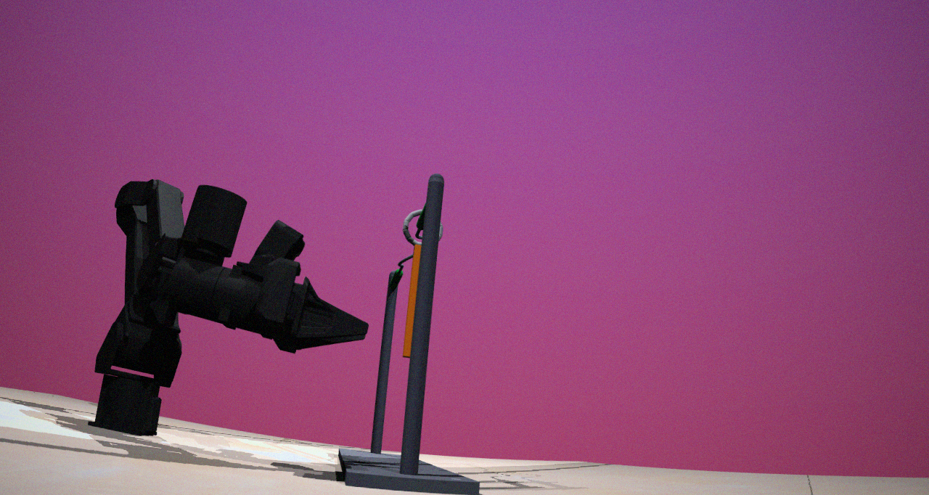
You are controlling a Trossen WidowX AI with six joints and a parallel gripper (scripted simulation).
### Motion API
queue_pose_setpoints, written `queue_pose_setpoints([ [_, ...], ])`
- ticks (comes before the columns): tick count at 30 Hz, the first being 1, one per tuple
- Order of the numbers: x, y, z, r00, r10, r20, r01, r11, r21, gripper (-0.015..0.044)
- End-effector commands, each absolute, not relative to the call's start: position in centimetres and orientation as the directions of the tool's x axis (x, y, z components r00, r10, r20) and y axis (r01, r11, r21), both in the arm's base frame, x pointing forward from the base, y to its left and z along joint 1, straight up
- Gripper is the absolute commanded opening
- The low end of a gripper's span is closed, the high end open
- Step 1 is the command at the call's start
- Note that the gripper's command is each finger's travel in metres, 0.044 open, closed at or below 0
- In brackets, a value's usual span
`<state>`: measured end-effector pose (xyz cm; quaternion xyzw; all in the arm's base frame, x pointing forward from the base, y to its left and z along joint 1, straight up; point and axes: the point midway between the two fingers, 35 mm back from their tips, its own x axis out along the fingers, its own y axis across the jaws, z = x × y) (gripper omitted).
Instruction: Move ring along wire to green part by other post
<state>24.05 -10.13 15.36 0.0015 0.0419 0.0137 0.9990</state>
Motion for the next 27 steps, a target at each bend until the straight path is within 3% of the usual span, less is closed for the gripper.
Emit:
queue_pose_setpoints([
  [1, 24.4, -10.2, 15.6, 0.997, 0.026, -0.079, -0.026, 1.000, -0.010, 0.0160],
  [27, 27.9, -10.5, 15.7, 0.997, 0.026, -0.078, -0.027, 1.000, -0.011, 0.0160],
])
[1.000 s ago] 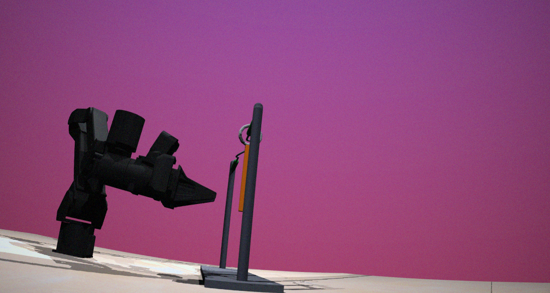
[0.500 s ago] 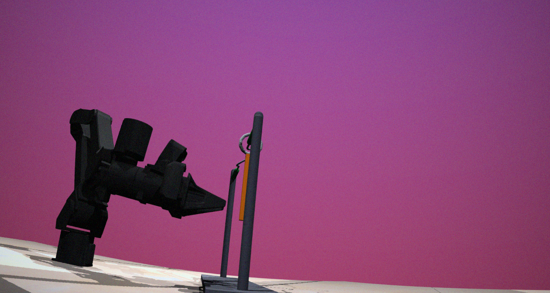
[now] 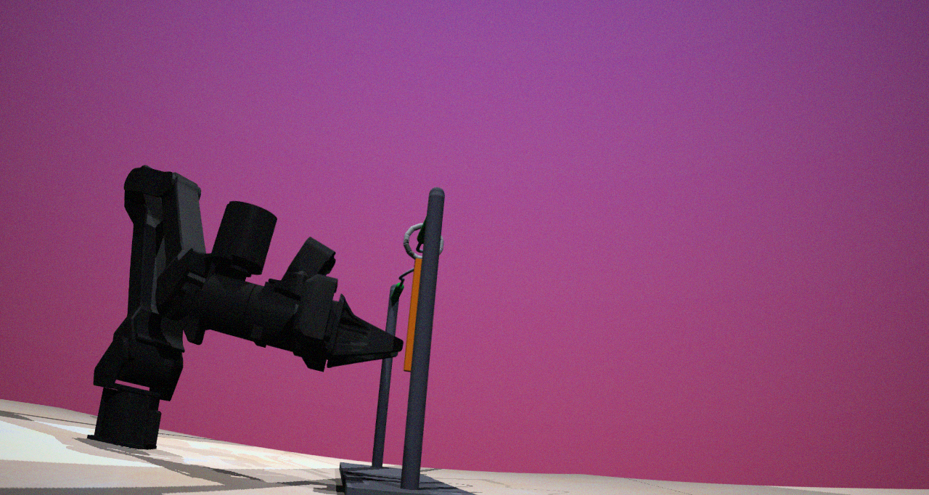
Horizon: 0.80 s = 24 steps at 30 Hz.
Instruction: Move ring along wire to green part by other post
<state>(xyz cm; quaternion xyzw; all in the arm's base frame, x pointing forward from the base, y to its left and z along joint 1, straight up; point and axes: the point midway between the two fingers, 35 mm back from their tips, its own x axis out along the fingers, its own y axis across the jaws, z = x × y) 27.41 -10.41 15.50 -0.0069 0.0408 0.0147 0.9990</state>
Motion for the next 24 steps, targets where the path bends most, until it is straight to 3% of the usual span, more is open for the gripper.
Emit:
queue_pose_setpoints([
  [1, 28.1, -10.5, 15.6, 0.997, 0.026, -0.078, -0.027, 1.000, -0.011, 0.0160],
  [24, 31.5, -10.1, 15.1, 0.997, 0.026, -0.073, -0.026, 1.000, -0.010, 0.0160],
])
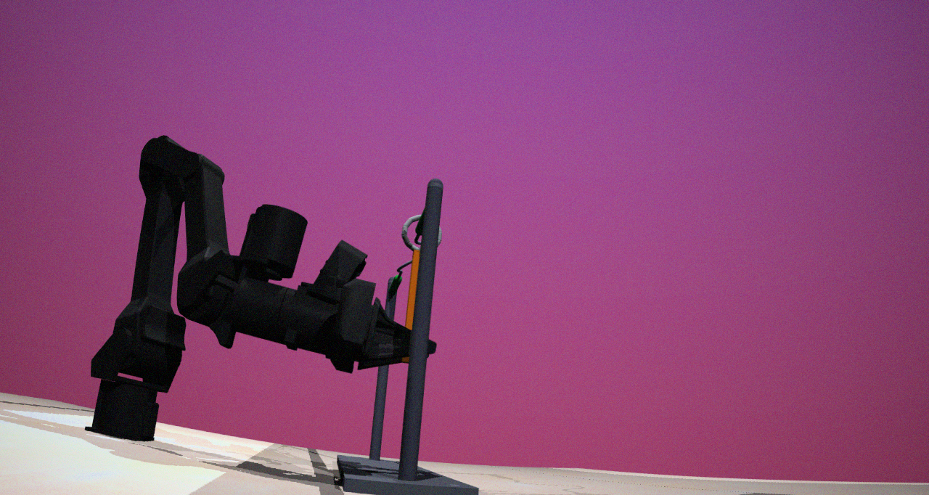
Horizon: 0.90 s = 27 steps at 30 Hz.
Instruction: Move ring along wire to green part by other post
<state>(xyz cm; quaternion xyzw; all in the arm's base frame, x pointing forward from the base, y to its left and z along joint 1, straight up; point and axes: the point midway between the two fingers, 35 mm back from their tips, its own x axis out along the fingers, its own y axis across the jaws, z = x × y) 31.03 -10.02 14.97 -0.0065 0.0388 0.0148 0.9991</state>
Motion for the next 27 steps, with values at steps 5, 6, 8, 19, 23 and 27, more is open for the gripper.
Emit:
queue_pose_setpoints([
  [5, 31.52, -10.05, 15.06, 0.997, 0.026, -0.073, -0.026, 1.000, -0.010, 0.0160],
  [6, 31.52, -10.05, 15.06, 0.997, 0.026, -0.073, -0.026, 1.000, -0.010, 0.0160],
  [8, 31.52, -10.05, 15.06, 0.997, 0.026, -0.073, -0.026, 1.000, -0.010, 0.0160],
  [19, 31.52, -10.05, 15.06, 0.997, 0.026, -0.073, -0.026, 1.000, -0.010, 0.0160],
  [23, 31.49, -9.97, 15.01, 0.997, 0.030, -0.074, -0.031, 0.999, -0.013, 0.0081],
  [27, 31.49, -9.97, 15.01, 0.997, 0.030, -0.074, -0.031, 0.999, -0.013, -0.0024],
])
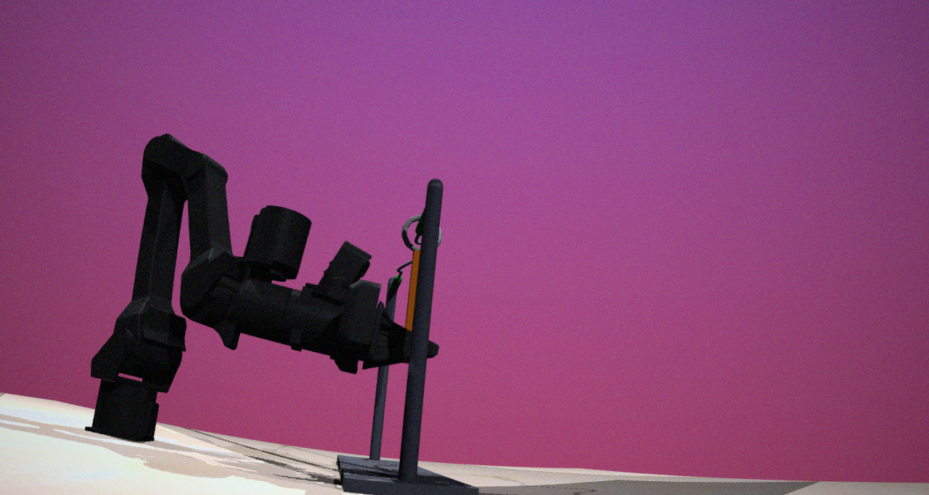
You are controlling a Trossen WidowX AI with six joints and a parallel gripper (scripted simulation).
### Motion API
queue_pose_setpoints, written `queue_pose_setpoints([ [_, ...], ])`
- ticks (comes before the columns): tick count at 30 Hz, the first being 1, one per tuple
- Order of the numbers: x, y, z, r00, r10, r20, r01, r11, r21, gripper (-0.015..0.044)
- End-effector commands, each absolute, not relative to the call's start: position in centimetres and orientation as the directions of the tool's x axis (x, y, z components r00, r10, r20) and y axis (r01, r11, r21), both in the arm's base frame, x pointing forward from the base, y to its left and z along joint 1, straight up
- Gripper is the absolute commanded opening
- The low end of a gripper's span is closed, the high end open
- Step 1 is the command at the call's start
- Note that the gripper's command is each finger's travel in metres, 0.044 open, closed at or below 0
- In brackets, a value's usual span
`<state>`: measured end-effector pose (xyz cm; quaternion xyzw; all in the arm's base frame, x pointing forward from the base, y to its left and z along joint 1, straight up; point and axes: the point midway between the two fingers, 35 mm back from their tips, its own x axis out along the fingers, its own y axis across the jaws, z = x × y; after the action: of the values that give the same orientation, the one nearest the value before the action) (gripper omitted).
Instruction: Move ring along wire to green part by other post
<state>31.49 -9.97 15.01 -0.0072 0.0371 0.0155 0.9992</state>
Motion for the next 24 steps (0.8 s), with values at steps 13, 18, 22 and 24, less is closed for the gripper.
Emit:
queue_pose_setpoints([
  [13, 31.5, -10.0, 15.0, 0.997, 0.030, -0.074, -0.031, 0.999, -0.013, -0.0150],
  [18, 31.5, -10.2, 15.6, 0.997, 0.027, -0.073, -0.028, 1.000, -0.012, -0.0150],
  [22, 31.5, -10.3, 16.1, 0.997, 0.024, -0.073, -0.025, 1.000, -0.011, -0.0150],
  [24, 31.5, -10.3, 16.1, 0.997, 0.024, -0.073, -0.025, 1.000, -0.011, -0.0150],
])
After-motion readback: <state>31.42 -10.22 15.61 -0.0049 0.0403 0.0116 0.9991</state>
